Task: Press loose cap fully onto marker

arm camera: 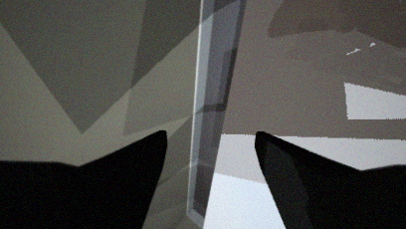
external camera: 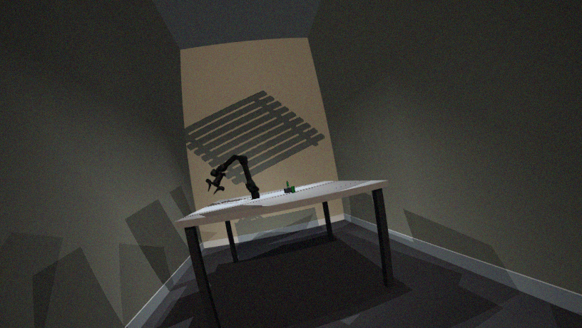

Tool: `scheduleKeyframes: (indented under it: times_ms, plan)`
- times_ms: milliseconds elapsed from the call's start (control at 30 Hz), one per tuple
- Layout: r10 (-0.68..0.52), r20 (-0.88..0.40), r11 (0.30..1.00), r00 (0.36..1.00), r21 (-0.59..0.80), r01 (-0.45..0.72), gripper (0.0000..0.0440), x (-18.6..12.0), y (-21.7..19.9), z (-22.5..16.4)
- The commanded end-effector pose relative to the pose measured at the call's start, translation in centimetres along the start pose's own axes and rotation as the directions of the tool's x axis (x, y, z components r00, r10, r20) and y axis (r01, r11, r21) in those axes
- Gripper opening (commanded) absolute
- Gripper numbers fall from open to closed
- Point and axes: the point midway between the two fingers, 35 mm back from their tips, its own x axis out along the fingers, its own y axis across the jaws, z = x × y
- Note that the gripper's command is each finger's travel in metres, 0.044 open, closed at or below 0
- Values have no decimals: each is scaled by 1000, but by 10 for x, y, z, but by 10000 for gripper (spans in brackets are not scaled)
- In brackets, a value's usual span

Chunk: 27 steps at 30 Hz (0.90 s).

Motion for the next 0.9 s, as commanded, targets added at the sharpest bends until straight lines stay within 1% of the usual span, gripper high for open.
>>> scheduleKeyframes:
  times_ms: [0, 867]
  plan:
    - [1, 31, 1000, 1000, 11, -1, 272, -14, 0, 9]
    - [-2, 199, 991, 980, 128, -24, 322, -97, -18, 55]
